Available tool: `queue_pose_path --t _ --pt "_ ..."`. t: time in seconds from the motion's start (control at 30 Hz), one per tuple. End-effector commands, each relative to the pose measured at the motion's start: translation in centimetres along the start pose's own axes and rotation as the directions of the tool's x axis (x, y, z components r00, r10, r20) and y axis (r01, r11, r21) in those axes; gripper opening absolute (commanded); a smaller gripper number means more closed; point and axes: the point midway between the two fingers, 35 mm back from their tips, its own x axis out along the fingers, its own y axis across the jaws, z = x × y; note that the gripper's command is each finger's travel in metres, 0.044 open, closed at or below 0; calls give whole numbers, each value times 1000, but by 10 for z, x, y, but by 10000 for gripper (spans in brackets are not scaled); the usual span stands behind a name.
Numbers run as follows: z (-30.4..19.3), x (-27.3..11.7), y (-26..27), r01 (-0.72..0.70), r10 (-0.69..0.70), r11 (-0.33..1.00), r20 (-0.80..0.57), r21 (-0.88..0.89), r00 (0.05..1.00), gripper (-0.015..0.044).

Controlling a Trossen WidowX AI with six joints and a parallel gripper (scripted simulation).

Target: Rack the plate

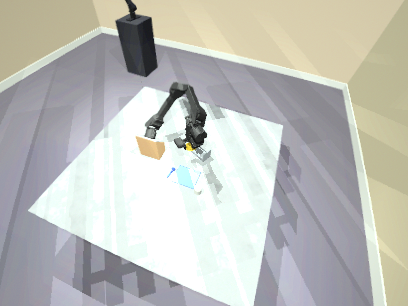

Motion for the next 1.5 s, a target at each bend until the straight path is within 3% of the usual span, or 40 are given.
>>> queue_pose_path --t 0.0,0.4,0.83,1.2,1.47 --pt "-15 -1 13 -3 3 992 1 126 1000 0" --pt "-57 -1 47 -4 5 860 0 510 1000 0" --pt "-108 2 74 0 12 560 -8 829 1000 0" --pt "-149 6 87 15 19 243 -20 970 1000 0" --pt "-149 15 82 25 -42 267 -14 963 999 0"
